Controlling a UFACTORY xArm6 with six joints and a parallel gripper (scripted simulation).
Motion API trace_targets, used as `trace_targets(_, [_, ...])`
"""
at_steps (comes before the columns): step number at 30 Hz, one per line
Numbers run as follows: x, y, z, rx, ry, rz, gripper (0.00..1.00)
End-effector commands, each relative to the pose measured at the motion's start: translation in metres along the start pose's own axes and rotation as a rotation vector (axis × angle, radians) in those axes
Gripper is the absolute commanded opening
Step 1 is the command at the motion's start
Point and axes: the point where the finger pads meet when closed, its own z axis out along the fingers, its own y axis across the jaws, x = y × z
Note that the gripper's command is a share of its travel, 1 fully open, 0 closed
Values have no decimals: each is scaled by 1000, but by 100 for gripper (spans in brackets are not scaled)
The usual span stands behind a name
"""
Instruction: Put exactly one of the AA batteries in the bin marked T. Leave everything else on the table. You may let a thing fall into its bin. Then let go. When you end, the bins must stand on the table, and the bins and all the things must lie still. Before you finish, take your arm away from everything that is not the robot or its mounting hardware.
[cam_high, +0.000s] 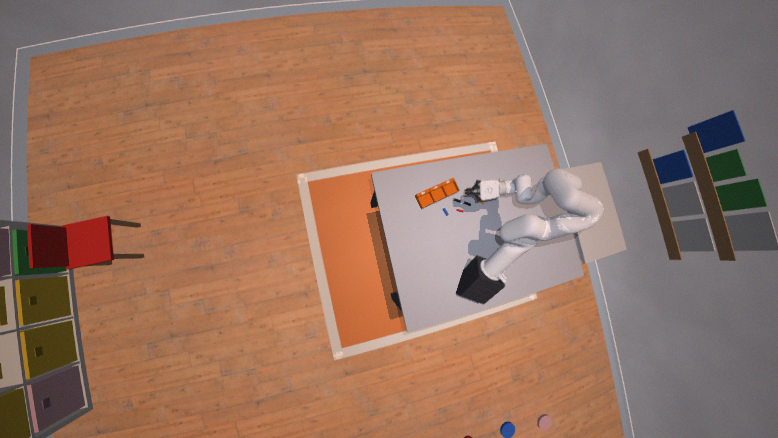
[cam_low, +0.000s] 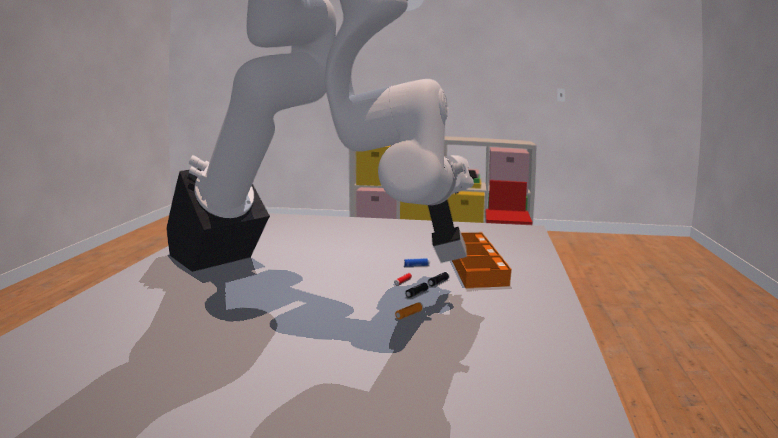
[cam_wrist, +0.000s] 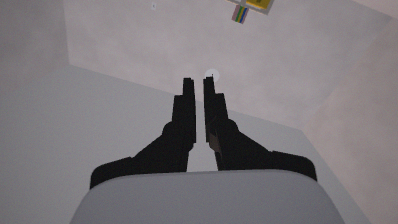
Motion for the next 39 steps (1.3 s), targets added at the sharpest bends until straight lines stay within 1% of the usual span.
trace_targets(1, [-14,11,8,-88,-30,-11,7])
trace_targets(2, [-19,17,11,-135,-45,-18,7])
trace_targets(3, [-23,21,14,-142,-48,-19,7])
trace_targets(6, [-23,21,14,-142,-48,-19,7])
trace_targets(8, [-34,33,18,-238,-71,-36,7])
trace_targets(11, [-36,37,20,-243,-73,-37,7])
trace_targets(13, [-46,50,23,-339,-89,-58,7])
trace_targets(16, [-48,52,23,-344,-90,-59,7])
trace_targets(18, [-57,66,24,-440,-100,-83,7])
trace_targets(21, [-57,67,24,-442,-100,-84,7])
trace_targets(23, [-65,81,23,-538,-102,-113,7])
trace_targets(25, [-65,81,23,-539,-102,-113,7])
trace_targets(26, [-68,89,22,-586,-100,-130,7])
trace_targets(28, [-68,89,22,-586,-100,-130,7])
trace_targets(30, [-73,102,18,-679,-91,-165,7])
trace_targets(32, [-74,105,17,-721,-85,-182,7])
trace_targets(33, [-74,105,17,-724,-85,-183,7])
trace_targets(34, [-75,113,13,-766,-75,-204,7])
trace_targets(36, [-76,115,12,-810,-65,-224,7])
trace_targets(37, [-76,122,7,-832,-56,-239,7])
trace_targets(39, [-76,123,6,-877,-42,-262,7])
